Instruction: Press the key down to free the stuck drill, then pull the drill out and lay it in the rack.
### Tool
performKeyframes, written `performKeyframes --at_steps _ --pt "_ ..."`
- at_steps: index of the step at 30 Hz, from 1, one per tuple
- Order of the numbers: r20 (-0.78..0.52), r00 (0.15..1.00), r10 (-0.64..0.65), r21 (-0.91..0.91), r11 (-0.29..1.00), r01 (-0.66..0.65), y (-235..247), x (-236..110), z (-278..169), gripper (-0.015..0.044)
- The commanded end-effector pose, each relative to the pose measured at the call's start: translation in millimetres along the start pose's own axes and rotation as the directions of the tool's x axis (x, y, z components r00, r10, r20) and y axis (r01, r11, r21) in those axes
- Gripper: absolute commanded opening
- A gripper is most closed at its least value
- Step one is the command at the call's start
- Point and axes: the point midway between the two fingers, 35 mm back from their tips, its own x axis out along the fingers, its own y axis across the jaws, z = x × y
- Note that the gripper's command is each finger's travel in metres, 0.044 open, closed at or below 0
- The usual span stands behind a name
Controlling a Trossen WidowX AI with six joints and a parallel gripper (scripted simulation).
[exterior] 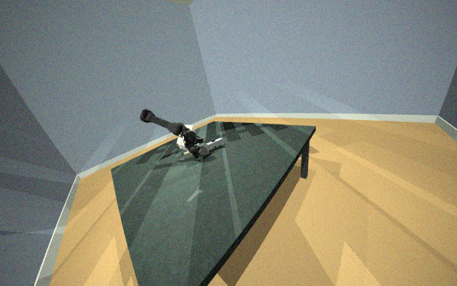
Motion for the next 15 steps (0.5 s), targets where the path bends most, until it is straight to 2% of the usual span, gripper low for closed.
performKeyframes --at_steps 1,13,15 --pt "-0.002 1.0 0.004 0.001 1.0 -0.004 0.7 1.6 2.3 0.044" --pt "-0.002 1.0 0.004 0.001 1.0 -0.004 1.5 4.1 6.6 0.044" --pt "0.001 1.0 0.0 0.0 1.0 0.0 0.2 2.3 5.0 0.0387"
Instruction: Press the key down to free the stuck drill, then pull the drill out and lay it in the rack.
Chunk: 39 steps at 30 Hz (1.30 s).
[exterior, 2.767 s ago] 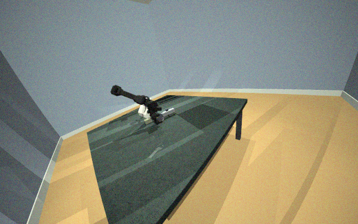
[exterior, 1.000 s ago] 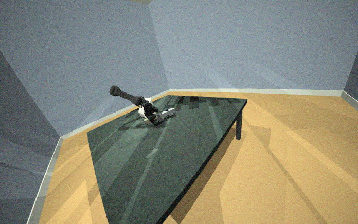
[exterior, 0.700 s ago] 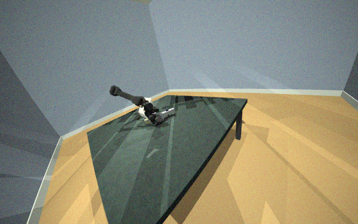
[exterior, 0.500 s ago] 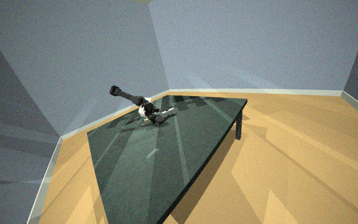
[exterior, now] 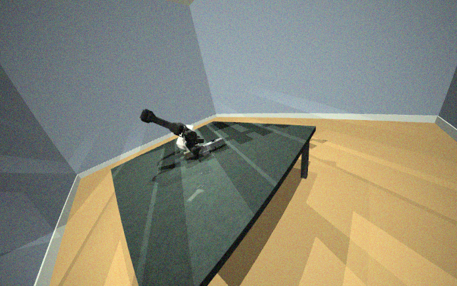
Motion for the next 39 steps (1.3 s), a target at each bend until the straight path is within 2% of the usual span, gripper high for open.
performKeyframes --at_steps 1,14,17,39 --pt "0.0 1.0 0.0 0.0 1.0 0.0 0 0 0 0.0361" --pt "0.0 1.0 0.0 0.0 1.0 0.0 0 0 0 0.002" --pt "0.0 1.0 0.0 0.0 1.0 0.0 0 0 0 0.0" --pt "-0.004 1.0 0.004 0.001 1.0 -0.004 1 -2 -11 0.0"
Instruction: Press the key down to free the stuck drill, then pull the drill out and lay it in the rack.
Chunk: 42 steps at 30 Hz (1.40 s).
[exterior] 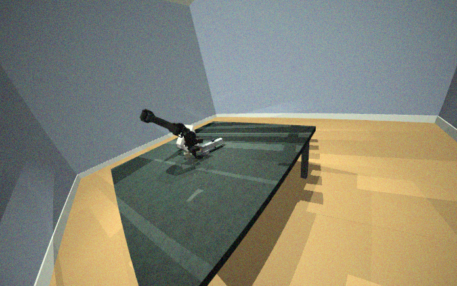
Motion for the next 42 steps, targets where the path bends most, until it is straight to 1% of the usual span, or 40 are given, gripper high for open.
performKeyframes --at_steps 1,42 --pt "-0.001 1.0 -0.003 -0.001 1.0 0.003 0 -1 -6 0.0" --pt "-0.004 1.0 -0.004 0.0 1.0 0.004 -1 -4 -65 0.0"
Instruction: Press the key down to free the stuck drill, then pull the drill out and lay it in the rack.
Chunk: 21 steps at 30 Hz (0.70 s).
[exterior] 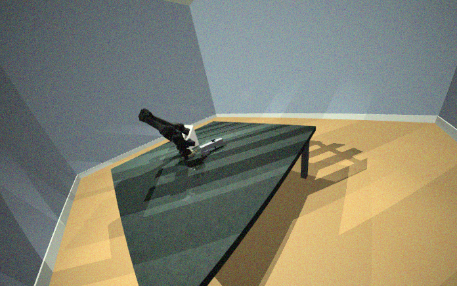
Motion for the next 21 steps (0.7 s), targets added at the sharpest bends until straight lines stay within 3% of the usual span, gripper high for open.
performKeyframes --at_steps 1,21 --pt "0.003 1.0 -0.007 0.001 1.0 0.007 -1 -2 -3 0.0" --pt "0.004 1.0 -0.006 0.001 1.0 0.006 1 -14 2 0.0"
